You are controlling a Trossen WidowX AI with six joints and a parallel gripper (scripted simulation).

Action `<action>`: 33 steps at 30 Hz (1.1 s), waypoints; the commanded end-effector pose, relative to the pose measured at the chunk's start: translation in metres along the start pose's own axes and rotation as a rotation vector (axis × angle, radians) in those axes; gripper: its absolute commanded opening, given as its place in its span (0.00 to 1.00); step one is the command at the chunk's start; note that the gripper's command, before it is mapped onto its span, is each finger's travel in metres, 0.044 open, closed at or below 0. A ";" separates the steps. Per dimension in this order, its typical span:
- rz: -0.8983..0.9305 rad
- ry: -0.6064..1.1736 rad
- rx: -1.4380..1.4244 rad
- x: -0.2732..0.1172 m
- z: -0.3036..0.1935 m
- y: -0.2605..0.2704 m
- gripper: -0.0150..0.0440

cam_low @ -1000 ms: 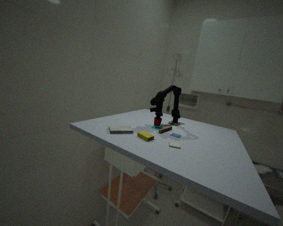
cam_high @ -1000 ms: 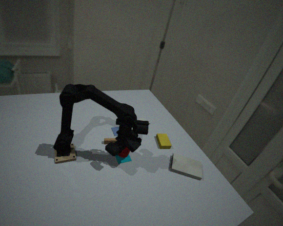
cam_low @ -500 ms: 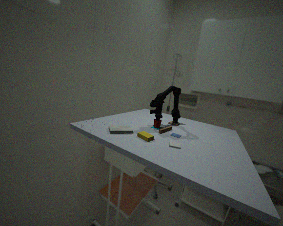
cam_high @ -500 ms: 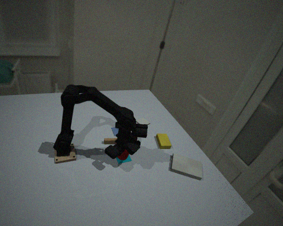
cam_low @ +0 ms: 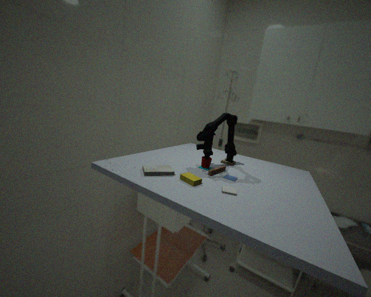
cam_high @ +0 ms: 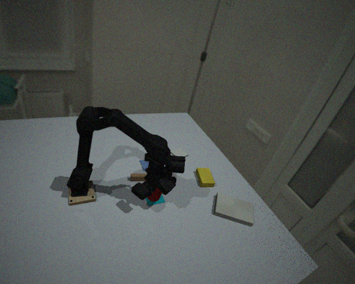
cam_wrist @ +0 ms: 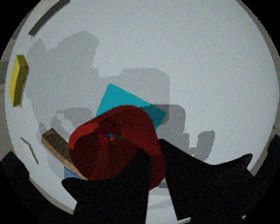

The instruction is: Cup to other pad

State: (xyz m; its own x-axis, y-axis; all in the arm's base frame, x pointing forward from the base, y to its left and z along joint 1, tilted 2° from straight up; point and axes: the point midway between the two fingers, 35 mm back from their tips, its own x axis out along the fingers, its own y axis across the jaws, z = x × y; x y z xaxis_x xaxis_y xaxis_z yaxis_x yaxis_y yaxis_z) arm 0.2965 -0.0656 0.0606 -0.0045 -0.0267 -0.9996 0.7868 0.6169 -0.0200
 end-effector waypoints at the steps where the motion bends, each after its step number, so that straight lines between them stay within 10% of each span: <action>1: 0.000 0.000 0.000 -0.001 0.000 0.000 0.43; 33: 0.000 -0.003 -0.003 -0.035 0.000 0.000 0.47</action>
State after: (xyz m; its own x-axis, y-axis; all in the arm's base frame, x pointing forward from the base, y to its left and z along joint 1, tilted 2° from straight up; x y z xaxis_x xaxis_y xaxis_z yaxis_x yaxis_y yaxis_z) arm 0.2957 -0.0639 0.0899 -0.0102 -0.0256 -0.9996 0.7837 0.6207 -0.0239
